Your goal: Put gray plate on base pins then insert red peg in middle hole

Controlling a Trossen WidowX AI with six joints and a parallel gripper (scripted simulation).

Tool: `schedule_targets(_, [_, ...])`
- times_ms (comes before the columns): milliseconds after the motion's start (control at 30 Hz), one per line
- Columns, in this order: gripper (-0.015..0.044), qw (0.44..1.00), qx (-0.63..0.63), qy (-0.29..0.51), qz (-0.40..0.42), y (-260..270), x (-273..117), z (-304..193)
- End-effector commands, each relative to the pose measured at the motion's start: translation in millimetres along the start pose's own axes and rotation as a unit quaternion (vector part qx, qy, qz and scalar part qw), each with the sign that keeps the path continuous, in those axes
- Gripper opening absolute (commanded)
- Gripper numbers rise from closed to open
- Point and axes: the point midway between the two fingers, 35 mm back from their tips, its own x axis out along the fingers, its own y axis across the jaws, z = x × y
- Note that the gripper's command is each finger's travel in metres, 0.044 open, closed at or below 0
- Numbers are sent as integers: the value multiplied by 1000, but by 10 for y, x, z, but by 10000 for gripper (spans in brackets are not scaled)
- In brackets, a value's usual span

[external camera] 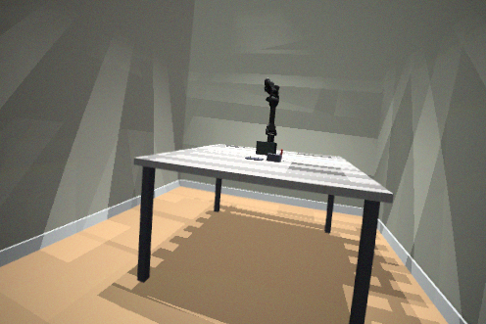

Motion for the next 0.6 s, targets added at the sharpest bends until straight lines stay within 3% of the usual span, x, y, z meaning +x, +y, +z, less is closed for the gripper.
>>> schedule_targets(0, [426,1000,0,0,0,0,0,0])
schedule_targets(267, [440,975,-168,128,-72,-713,-417,-663])
schedule_targets(567, [440,862,-399,286,-125,-1757,-1277,-1107])
